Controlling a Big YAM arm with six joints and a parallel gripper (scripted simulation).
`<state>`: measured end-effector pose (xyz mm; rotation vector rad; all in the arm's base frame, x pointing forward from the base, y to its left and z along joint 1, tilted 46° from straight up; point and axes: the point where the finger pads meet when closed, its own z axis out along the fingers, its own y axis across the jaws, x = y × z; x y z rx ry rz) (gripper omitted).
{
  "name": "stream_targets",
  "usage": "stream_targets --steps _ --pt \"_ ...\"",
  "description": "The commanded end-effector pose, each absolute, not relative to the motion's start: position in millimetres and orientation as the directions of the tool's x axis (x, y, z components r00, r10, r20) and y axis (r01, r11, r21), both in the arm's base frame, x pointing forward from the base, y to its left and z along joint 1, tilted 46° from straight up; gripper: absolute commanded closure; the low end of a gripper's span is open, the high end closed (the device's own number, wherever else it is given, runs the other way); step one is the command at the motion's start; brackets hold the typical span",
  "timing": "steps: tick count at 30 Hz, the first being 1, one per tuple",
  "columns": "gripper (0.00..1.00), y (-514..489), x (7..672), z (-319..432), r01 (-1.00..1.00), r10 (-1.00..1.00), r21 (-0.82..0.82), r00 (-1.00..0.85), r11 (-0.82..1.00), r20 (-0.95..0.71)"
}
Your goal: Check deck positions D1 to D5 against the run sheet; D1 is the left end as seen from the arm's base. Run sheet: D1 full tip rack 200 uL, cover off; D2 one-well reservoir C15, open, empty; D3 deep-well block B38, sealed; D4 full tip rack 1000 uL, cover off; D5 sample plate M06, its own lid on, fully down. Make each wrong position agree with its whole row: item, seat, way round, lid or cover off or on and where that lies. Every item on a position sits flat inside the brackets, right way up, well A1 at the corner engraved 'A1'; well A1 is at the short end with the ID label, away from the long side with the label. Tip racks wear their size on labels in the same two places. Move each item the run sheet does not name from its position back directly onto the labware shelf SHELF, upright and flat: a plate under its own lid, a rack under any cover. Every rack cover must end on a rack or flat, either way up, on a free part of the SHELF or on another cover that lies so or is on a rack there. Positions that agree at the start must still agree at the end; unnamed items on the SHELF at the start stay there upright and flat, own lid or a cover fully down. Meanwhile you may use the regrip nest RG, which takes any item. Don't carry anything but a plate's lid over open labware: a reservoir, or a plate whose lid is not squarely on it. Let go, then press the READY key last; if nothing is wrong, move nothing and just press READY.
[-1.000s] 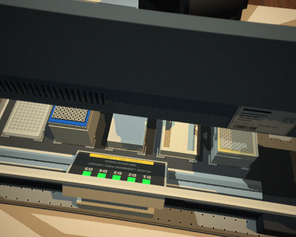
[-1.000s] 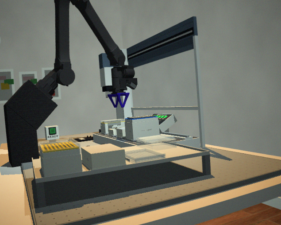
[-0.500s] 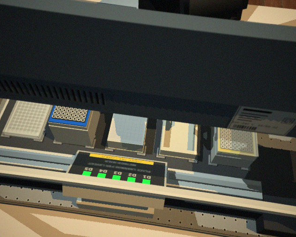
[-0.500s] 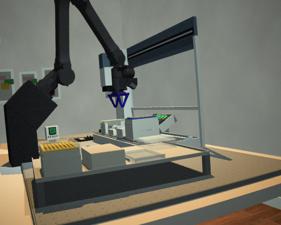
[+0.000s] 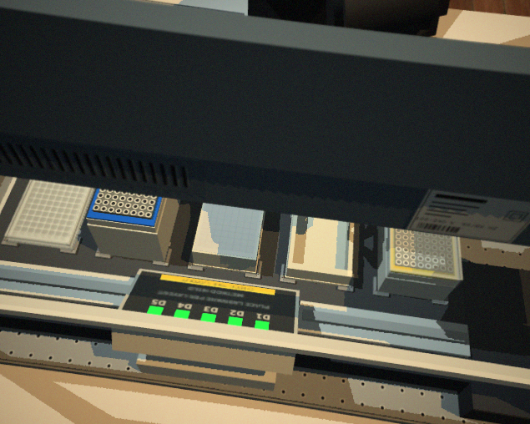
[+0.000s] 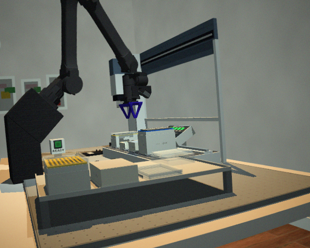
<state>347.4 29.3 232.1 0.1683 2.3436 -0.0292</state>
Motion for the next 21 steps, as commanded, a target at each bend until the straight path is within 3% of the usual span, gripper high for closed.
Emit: stream_targets --steps 1,21 --pt "0.0 51.9 358.9 259.2 0.127 0.135 0.067 -0.667 0.99 -0.733" --pt "0.0 134.5 367.7 261.2 0.125 0.138 0.072 -0.671 0.99 -0.729"
